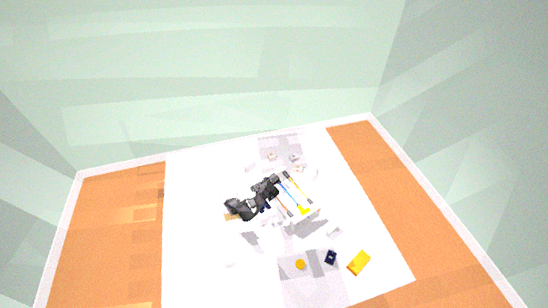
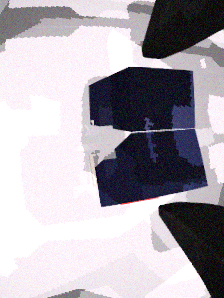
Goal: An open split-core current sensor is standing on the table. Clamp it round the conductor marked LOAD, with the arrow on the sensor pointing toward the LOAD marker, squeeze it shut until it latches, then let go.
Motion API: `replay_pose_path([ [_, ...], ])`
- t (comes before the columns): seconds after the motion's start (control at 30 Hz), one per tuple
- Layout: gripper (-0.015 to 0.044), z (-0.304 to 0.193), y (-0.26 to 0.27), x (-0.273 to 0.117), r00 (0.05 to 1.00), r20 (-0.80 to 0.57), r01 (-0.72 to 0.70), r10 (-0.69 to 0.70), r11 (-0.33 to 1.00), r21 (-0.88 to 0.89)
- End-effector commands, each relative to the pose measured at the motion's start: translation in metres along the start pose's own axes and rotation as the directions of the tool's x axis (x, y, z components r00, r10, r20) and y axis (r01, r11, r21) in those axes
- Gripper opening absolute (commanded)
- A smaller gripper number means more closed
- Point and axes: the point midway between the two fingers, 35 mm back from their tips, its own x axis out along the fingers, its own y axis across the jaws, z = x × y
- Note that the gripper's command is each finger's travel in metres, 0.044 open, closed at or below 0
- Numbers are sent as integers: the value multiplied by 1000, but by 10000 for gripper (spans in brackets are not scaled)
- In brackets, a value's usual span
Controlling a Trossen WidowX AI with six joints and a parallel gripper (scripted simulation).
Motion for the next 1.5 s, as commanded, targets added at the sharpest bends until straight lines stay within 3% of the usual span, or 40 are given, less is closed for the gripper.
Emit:
replay_pose_path([
  [0.0, 300, 0, 0, -1, 1000, 0, 1, -1, 1000, 1],
  [0.5, 200, 0, 0, -1, 1000, 0, 1, -1, 1000, 1],
  [0.77, 0, 2, -7, -29, 1000, 8, 5, -5, 1000, -3],
  [1.47, 0, 3, -11, -127, 1000, 0, -1, 1, 1000, -7],
])
